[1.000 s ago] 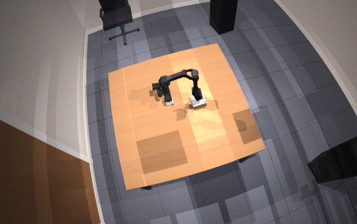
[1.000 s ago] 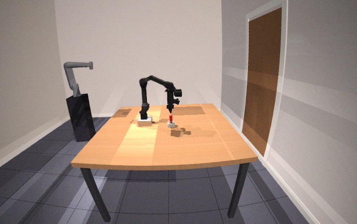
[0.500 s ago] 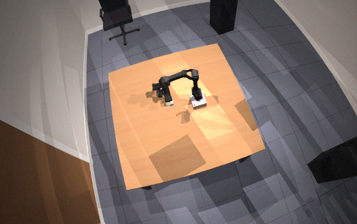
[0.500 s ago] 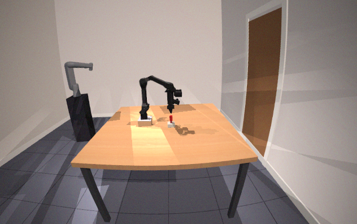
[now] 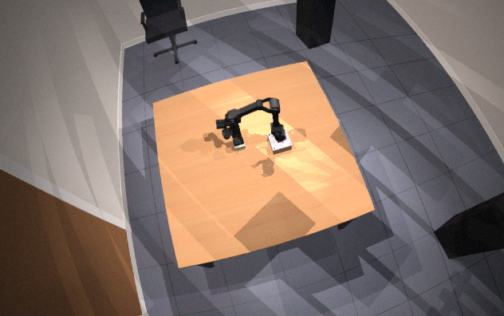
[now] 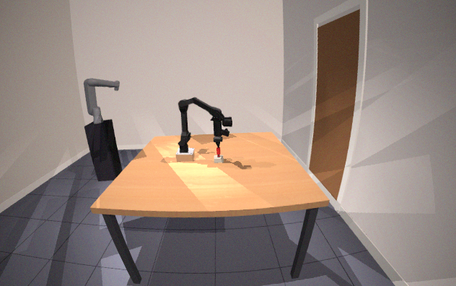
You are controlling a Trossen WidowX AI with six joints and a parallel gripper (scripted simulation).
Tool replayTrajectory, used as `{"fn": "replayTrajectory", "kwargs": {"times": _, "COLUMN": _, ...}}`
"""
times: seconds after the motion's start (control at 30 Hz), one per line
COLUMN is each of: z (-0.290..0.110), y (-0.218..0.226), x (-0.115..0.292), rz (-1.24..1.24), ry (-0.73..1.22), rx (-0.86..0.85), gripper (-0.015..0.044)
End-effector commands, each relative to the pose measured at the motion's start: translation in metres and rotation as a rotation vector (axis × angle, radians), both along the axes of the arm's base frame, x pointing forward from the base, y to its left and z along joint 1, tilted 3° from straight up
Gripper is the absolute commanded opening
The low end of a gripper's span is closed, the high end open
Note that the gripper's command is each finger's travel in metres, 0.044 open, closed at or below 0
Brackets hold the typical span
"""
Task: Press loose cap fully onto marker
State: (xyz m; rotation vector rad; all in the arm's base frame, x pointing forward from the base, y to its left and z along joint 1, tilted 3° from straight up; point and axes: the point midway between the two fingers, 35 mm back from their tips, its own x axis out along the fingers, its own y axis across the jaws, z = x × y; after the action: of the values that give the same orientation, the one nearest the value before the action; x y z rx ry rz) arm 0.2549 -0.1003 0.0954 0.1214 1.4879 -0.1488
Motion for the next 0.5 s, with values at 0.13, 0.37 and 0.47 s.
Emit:
{"fn": "replayTrajectory", "kwargs": {"times": 0.13, "z": -0.0141, "y": -0.0008, "x": -0.0004, "rz": 0.001, "ry": 0.011, "rx": -0.001, "gripper": 0.0000}}
{"fn": "replayTrajectory", "kwargs": {"times": 0.37, "z": -0.0090, "y": -0.0015, "x": 0.0029, "rz": -0.001, "ry": -0.008, "rx": -0.004, "gripper": 0.0000}}
{"fn": "replayTrajectory", "kwargs": {"times": 0.47, "z": -0.0090, "y": -0.0015, "x": 0.0029, "rz": -0.001, "ry": -0.008, "rx": -0.004, "gripper": 0.0000}}
